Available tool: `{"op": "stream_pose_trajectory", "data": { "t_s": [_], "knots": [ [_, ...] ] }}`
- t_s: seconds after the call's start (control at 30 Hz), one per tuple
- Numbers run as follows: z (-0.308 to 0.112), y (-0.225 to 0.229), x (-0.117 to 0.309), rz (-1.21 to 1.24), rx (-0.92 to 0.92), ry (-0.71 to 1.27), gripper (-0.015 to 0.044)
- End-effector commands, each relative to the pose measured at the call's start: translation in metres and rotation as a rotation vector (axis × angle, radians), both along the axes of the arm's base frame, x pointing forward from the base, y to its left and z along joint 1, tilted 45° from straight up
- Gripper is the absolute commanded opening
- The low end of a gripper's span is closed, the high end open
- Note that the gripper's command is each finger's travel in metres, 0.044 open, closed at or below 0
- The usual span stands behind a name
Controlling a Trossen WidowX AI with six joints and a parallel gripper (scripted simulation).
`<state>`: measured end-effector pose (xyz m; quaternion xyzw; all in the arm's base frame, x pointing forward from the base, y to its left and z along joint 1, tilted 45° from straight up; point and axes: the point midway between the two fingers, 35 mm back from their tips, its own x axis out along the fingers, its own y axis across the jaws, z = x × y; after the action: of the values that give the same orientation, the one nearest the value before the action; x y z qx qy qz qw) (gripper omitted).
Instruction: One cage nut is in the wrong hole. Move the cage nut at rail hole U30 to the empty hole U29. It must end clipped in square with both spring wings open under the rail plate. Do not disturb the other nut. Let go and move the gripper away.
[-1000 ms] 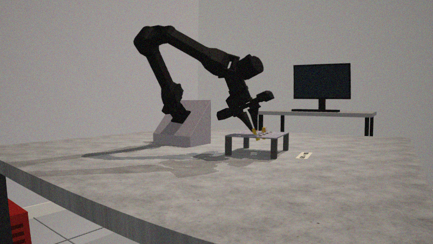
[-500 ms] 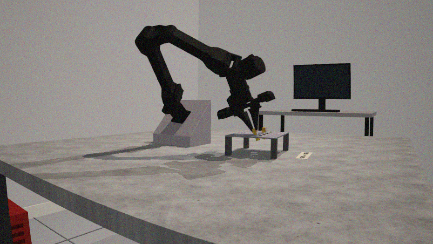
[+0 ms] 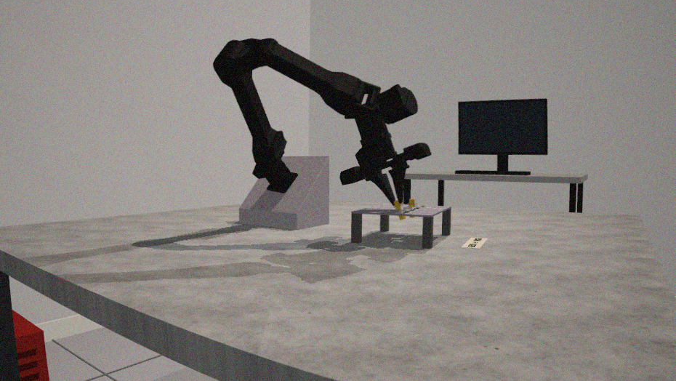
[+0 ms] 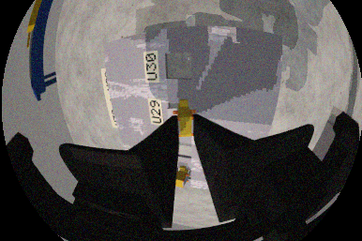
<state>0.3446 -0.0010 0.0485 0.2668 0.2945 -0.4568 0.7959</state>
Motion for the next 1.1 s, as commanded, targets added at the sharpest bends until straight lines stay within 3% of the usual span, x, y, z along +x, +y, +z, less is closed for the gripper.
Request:
{"op": "stream_pose_trajectory", "data": {
  "t_s": [0.0,1.07],
  "knots": [
    [0.0007,-0.0003,0.0006,-0.010,-0.004,0.000,0.0027],
    [0.0001,-0.0001,0.0004,-0.028,-0.010,0.018,0.0027]
  ]
}}
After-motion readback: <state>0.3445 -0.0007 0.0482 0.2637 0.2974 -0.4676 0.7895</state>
